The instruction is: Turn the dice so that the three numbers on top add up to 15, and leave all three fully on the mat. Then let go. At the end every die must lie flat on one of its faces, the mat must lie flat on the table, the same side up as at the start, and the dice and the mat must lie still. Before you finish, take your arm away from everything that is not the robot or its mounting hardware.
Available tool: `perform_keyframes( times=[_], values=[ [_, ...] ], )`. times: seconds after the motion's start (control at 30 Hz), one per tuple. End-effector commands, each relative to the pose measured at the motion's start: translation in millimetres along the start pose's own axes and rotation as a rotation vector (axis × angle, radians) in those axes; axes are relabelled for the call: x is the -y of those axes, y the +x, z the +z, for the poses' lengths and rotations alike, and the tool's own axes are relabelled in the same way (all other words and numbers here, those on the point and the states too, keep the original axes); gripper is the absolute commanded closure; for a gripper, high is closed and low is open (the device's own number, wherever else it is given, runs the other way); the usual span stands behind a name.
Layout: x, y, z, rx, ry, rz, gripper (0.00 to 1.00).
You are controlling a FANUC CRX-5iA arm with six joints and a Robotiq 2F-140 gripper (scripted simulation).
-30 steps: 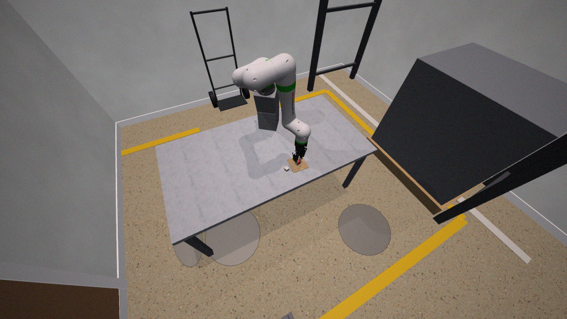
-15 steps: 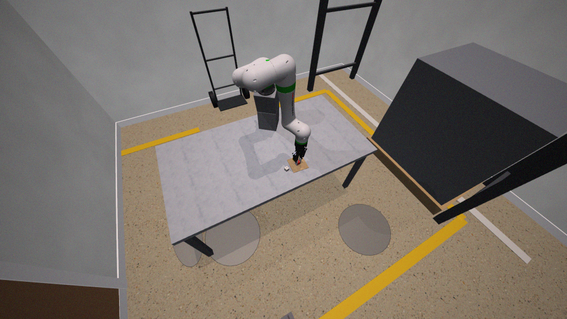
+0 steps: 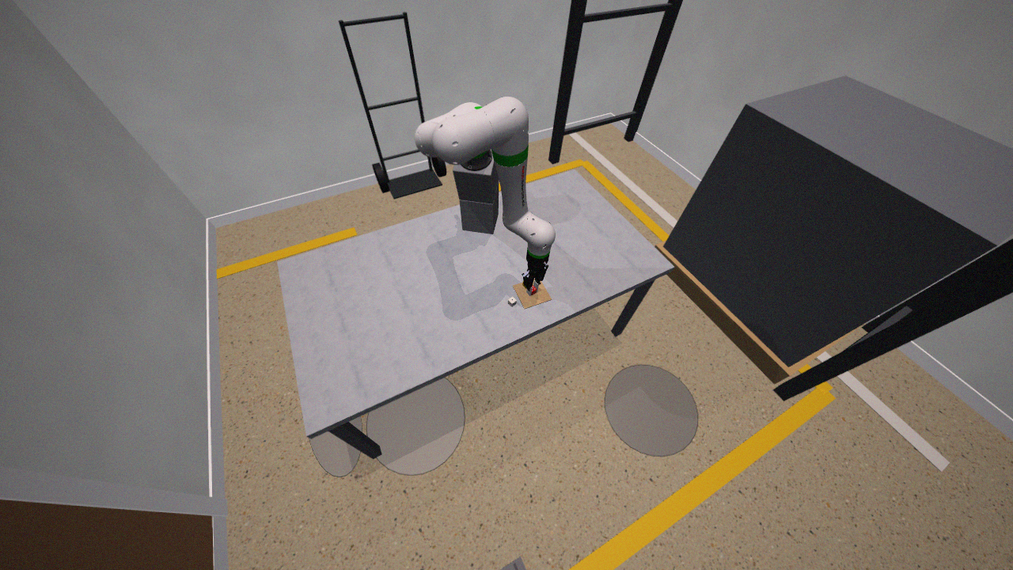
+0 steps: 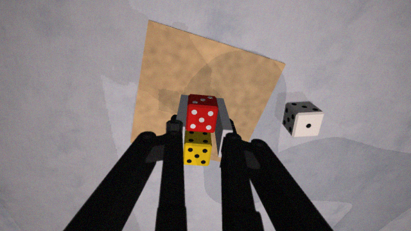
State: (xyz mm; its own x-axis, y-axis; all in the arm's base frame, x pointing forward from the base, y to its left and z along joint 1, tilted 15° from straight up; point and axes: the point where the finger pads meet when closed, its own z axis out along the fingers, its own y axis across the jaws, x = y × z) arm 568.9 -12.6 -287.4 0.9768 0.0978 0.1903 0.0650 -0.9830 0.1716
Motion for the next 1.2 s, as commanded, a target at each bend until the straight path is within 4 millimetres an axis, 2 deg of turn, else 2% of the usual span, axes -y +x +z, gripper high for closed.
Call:
perform_keyframes(
  times=[0.0,0.73,1.17],
  values=[
    [0.0,0.1,-0.1,0.0,0.0,0.0,0.84],
    [0.0,0.1,-0.1,0.0,0.0,0.0,0.84],
    [0.0,0.1,-0.1,0.0,0.0,0.0,0.74]
  ],
)
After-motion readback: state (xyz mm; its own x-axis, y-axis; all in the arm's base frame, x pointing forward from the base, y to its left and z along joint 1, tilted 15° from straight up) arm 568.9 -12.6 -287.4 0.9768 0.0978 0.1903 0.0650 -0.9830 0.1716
